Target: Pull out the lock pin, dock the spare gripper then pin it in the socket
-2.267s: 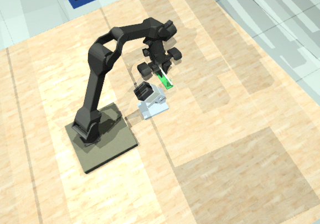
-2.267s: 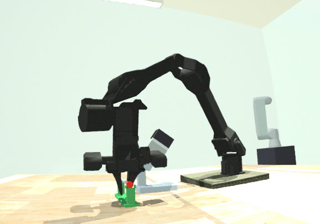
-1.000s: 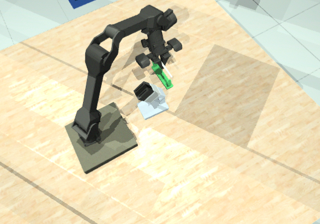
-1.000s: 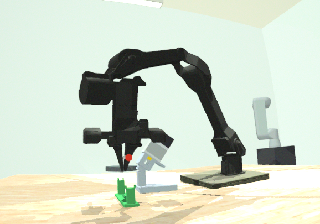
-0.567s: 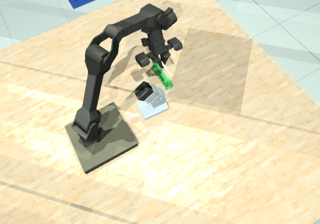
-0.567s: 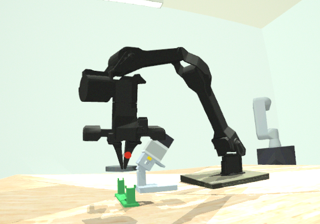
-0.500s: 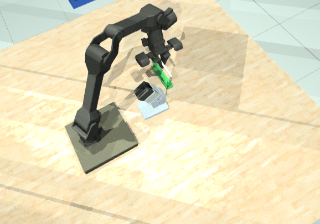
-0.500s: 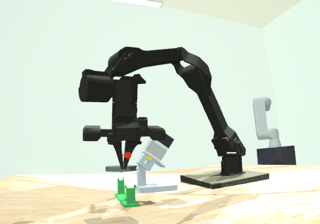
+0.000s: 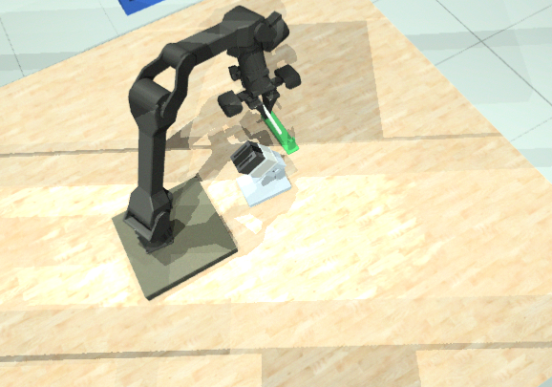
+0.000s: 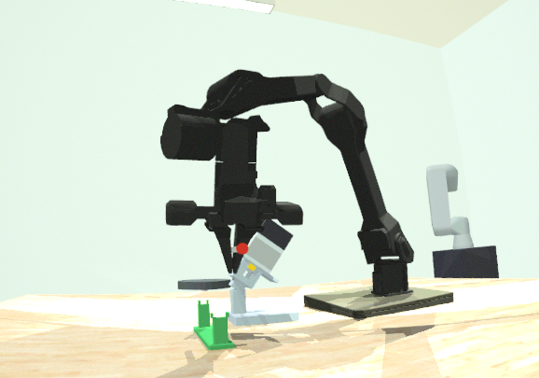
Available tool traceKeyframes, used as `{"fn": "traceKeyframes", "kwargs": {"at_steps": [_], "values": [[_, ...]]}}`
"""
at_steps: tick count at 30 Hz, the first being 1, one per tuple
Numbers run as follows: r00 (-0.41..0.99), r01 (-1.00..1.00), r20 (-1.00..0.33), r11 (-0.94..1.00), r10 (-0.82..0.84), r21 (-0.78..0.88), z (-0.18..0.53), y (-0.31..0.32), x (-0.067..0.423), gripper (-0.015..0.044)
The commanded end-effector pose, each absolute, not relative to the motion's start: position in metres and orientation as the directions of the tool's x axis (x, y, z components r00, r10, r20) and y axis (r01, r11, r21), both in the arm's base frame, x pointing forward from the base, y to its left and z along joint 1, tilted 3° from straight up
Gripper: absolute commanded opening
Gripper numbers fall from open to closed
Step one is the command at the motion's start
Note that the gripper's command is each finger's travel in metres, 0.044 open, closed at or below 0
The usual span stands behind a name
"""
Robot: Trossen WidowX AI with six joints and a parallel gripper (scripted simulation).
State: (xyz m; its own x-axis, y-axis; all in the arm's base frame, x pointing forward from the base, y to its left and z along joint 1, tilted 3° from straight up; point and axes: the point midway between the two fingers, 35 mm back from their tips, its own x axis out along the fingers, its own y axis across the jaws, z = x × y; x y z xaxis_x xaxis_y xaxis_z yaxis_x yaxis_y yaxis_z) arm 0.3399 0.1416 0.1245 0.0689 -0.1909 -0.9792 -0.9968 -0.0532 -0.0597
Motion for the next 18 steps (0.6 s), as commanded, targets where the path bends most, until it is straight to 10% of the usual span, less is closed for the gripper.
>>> {"fn": "traceKeyframes", "kwargs": {"at_steps": [1,18], "values": [[0.058,-0.998,-0.980,-0.043,-0.189,-0.051,0.127,0.141,0.324,0.0000],[0.054,-0.998,-0.981,-0.027,-0.188,-0.050,0.120,0.141,0.298,0.0000]]}}
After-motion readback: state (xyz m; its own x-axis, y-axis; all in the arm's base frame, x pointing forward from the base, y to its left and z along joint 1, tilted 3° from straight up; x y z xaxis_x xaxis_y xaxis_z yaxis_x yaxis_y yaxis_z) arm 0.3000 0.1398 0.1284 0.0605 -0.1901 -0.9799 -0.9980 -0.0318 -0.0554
